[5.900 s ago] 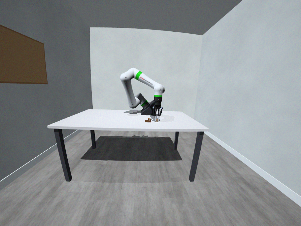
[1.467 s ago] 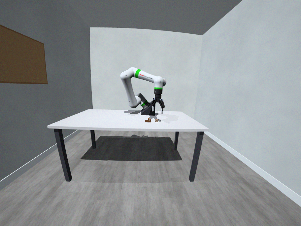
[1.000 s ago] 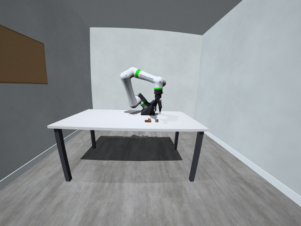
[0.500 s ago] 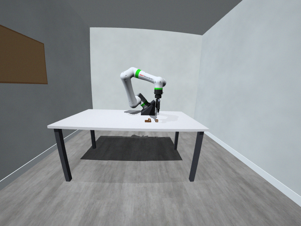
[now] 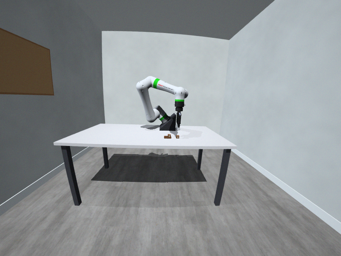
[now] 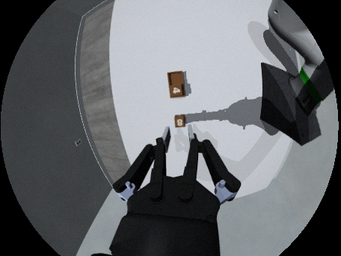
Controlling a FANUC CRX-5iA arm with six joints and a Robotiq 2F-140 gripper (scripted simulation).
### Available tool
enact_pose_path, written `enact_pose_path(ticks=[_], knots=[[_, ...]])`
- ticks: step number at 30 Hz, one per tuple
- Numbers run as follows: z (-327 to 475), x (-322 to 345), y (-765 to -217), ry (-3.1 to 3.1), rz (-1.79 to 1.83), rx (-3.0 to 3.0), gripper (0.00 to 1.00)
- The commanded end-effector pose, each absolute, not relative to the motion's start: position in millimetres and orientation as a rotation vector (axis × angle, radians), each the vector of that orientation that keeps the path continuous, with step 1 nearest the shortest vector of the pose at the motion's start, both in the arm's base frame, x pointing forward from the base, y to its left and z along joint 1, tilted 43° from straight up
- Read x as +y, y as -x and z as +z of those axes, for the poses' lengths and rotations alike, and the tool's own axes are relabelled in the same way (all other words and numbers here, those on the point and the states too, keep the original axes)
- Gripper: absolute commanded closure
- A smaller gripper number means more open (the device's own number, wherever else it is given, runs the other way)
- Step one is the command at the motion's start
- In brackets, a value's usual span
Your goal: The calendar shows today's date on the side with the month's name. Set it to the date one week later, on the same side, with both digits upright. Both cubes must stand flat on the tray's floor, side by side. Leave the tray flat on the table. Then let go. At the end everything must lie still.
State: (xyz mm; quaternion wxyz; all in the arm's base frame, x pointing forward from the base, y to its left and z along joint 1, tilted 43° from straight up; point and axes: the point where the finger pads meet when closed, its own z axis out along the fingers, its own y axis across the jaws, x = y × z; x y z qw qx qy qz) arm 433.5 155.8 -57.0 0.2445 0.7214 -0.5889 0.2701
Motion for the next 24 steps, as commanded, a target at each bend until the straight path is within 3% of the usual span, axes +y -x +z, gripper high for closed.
enact_pose_path(ticks=[1, 24], knots=[[-57.0, 156.1, -433.6, -1.970, 0.738, -1.608, 0.72], [-59.2, 154.1, -433.9, -1.970, 0.738, -1.608, 0.72]])
